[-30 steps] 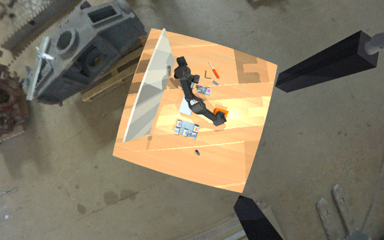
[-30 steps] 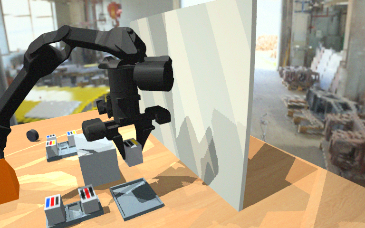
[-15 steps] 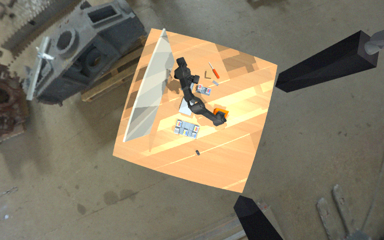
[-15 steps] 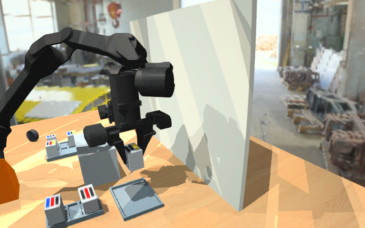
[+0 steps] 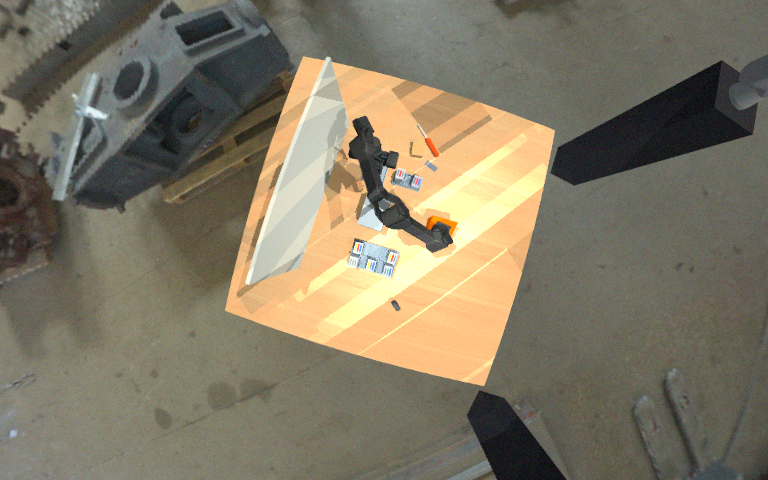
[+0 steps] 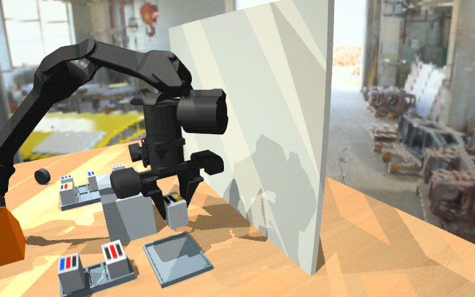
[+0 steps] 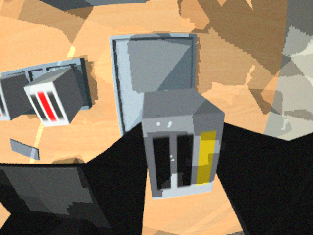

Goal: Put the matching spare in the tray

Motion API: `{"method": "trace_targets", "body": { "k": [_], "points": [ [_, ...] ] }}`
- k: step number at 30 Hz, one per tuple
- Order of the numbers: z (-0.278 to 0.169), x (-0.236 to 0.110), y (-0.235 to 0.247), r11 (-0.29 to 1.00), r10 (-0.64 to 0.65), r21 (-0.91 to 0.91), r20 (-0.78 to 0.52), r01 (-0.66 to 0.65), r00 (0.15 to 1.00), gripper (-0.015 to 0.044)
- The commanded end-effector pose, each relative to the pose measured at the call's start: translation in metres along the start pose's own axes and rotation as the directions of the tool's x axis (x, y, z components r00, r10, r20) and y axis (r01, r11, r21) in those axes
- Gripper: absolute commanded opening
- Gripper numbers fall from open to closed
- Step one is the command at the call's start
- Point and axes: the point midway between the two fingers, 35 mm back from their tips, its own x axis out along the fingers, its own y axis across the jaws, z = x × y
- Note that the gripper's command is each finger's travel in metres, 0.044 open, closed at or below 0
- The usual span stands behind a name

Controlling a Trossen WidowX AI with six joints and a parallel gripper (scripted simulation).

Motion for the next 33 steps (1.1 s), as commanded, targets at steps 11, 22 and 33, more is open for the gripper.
{"method": "trace_targets", "body": {
  "k": [11,22,33],
  "points": [
    [0.001,0.013,0.001,1.000,0.001,0.009,0.006,-0.001,1.000,0.0000],
    [0.001,0.021,0.001,1.000,0.000,0.009,0.006,0.000,1.000,0.0000],
    [0.001,0.030,0.001,1.000,0.000,0.009,0.007,0.000,1.000,0.0000]
  ]
}}
